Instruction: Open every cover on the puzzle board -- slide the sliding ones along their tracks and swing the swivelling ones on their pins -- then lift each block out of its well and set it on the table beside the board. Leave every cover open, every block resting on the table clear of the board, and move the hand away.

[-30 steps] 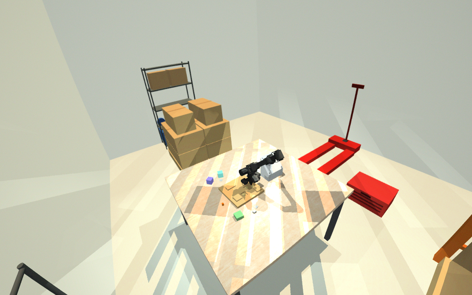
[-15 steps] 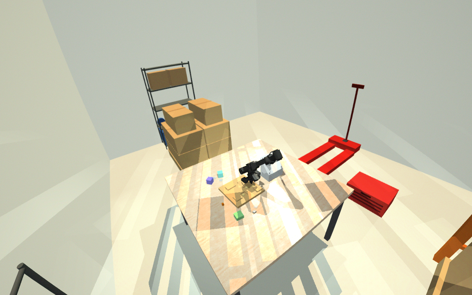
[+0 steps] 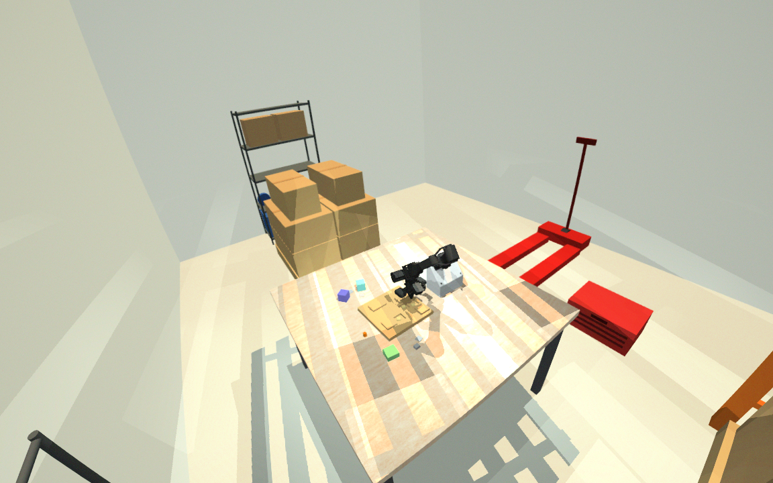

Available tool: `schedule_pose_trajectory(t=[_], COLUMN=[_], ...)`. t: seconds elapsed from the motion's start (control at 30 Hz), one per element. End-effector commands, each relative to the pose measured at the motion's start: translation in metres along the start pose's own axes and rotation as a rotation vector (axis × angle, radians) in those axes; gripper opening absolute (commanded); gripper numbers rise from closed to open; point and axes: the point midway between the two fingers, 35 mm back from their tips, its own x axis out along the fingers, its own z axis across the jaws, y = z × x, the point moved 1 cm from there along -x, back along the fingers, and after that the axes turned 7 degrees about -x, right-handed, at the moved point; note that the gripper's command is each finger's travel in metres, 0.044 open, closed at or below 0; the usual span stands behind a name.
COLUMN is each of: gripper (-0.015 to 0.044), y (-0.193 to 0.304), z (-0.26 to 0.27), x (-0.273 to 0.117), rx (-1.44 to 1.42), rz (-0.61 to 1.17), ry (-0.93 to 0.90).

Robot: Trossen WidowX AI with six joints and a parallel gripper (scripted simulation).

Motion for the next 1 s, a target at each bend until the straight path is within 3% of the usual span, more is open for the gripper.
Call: schedule_pose_trajectory(t=[0.0,0.97], gripper=[0.0000,0.0000], y=[0.003,0.005], z=[0.002,0.001], x=[-0.003,-0.038], rx=[0.002,0.002], rz=[0.005,0.011], ry=[-0.002,-0.003])
